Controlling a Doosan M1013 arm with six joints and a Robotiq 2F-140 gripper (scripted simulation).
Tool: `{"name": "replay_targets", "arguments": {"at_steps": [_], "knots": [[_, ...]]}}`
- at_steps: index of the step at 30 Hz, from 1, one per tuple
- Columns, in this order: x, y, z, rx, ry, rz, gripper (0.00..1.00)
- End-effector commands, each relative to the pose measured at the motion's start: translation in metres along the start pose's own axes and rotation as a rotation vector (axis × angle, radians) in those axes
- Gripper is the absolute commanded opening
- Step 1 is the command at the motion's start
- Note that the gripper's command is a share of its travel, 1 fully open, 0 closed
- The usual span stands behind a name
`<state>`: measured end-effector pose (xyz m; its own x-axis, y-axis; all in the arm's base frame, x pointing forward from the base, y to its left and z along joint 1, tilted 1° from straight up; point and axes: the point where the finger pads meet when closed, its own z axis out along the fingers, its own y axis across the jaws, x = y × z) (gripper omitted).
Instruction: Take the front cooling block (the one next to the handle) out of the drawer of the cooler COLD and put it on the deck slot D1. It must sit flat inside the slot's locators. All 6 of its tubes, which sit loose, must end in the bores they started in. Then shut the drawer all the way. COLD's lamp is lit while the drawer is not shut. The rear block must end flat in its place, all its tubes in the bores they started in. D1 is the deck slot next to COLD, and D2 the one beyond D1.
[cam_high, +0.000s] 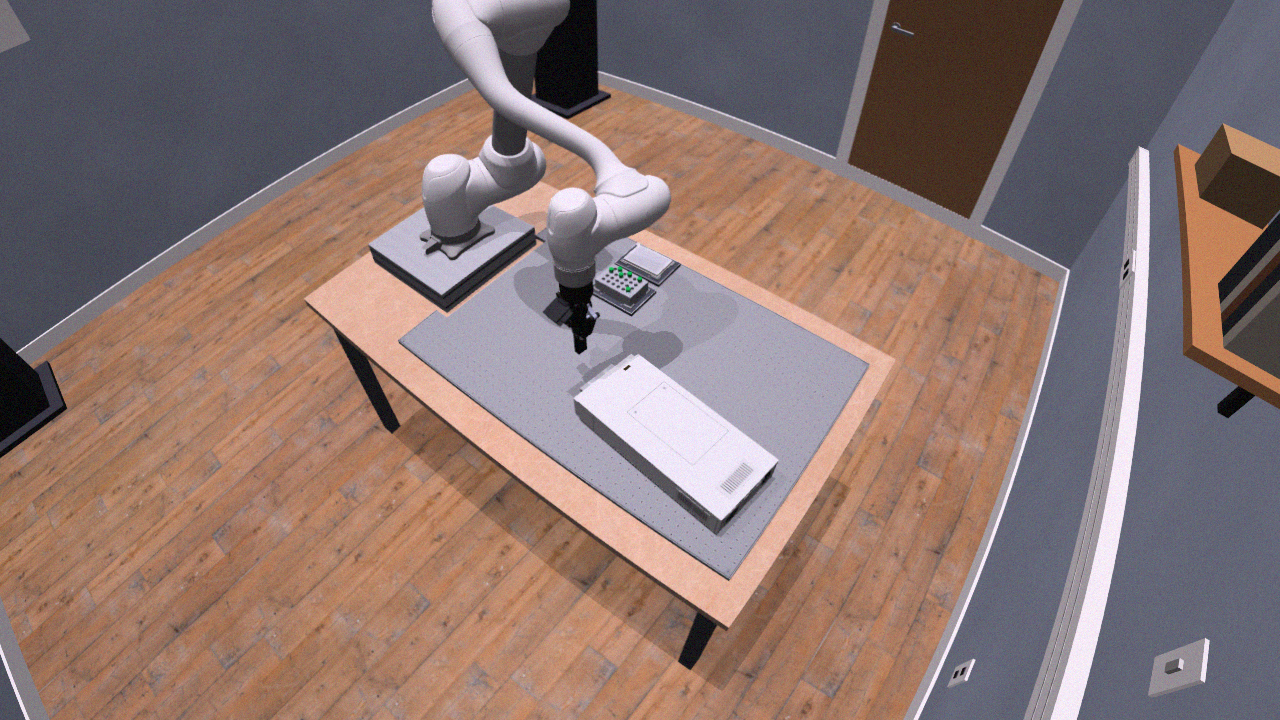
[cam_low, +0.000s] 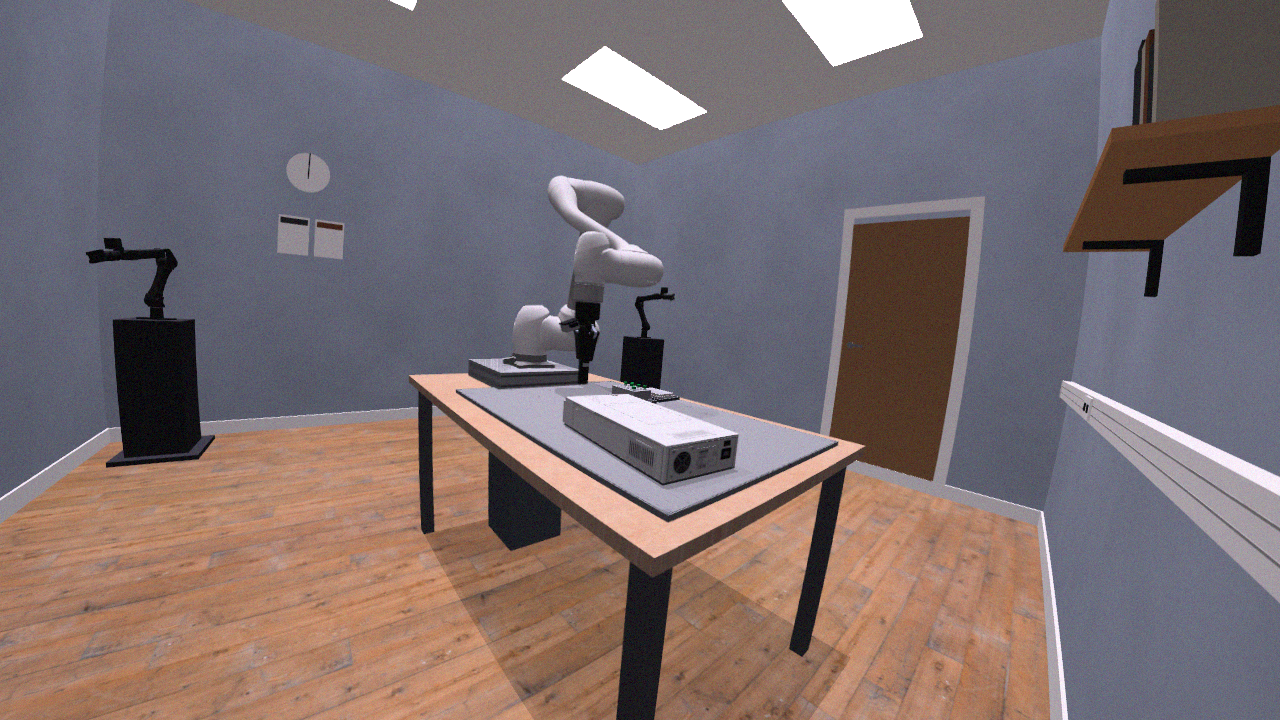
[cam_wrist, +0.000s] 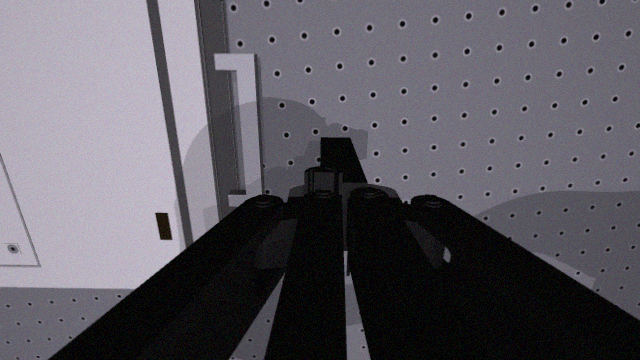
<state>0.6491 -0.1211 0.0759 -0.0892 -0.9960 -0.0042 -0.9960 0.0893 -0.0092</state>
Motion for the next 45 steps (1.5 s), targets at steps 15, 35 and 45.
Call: {"name": "replay_targets", "arguments": {"at_steps": [15,35,45], "knots": [[0.000,0.000,-0.021,0.001,0.000,0.000,0.10],[0.000,0.000,-0.024,0.001,0.000,0.000,0.10],[0.000,0.029,-0.036,0.001,0.000,0.000,0.35]]}}
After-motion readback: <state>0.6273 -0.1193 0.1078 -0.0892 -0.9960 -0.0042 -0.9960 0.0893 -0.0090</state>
